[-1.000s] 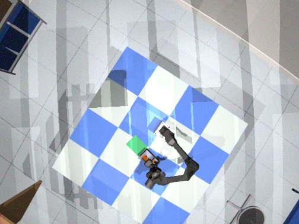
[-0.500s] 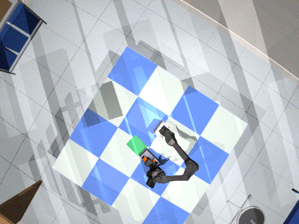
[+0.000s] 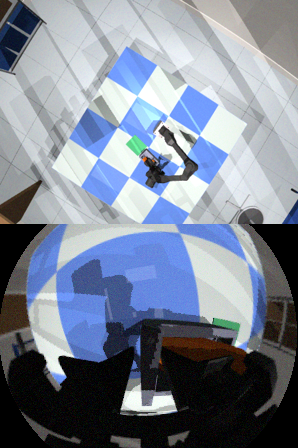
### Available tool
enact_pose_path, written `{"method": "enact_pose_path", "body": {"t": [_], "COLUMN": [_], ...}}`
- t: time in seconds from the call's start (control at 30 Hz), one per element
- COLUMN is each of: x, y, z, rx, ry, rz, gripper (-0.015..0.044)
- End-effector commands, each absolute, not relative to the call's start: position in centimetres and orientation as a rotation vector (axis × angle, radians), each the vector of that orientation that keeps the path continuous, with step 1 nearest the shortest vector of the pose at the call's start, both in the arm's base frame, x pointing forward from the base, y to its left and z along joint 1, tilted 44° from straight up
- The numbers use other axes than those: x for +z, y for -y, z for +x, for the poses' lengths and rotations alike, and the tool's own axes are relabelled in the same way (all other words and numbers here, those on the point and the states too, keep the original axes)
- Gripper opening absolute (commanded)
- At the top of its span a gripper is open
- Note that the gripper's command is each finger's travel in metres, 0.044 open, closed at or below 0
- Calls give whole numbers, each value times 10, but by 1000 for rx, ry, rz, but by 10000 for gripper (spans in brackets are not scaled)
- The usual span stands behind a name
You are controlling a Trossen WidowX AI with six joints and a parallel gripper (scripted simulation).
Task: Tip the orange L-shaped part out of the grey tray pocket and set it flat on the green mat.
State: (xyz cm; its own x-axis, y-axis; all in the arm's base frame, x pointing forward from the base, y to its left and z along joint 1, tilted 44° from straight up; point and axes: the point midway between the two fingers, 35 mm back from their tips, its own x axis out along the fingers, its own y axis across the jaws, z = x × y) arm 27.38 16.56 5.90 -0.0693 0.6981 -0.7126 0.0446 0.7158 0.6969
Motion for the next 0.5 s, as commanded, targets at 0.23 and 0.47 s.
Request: {"method": "enact_pose_path", "body": {"t": [0.23, 0.47], "x": [74, 112], "y": [-164, -113], "z": [274, 283], "rx": [587, 578], "ry": [-1574, -1575], "rz": [624, 616], "gripper": [180, 180]}}
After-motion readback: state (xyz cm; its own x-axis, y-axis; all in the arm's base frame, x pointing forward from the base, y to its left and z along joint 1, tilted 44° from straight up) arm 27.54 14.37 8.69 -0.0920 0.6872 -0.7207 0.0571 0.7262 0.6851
